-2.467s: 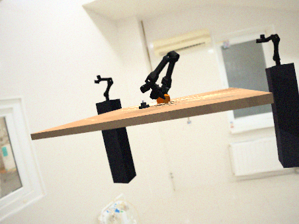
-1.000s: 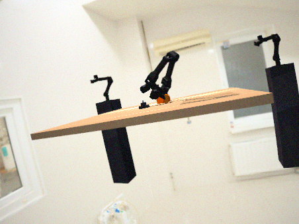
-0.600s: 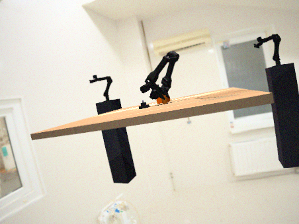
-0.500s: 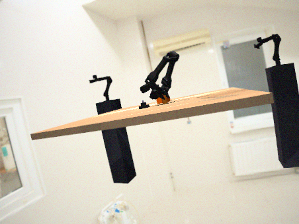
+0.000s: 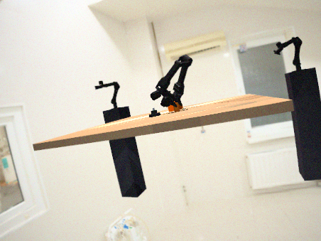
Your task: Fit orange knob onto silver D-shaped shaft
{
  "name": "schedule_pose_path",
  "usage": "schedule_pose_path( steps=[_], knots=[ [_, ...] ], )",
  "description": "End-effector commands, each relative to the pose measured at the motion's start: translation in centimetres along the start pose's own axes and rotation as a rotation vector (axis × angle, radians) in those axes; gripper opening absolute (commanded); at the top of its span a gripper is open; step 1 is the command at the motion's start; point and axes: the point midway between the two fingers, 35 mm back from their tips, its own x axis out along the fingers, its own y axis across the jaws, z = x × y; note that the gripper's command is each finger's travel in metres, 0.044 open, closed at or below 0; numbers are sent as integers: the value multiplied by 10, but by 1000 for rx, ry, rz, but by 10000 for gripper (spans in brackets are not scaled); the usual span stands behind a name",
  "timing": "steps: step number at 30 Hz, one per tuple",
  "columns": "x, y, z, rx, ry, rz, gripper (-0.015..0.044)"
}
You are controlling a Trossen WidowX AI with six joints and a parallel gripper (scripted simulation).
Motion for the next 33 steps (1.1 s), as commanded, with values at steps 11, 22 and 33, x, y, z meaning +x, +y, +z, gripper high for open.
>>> schedule_pose_path(
  steps=[11,22,33],
  knots=[
    [0,0,0,0,1,0,440],
    [-51,1,-45,-13,-62,46,440],
    [-58,-2,-56,-13,-63,36,440]
  ],
)
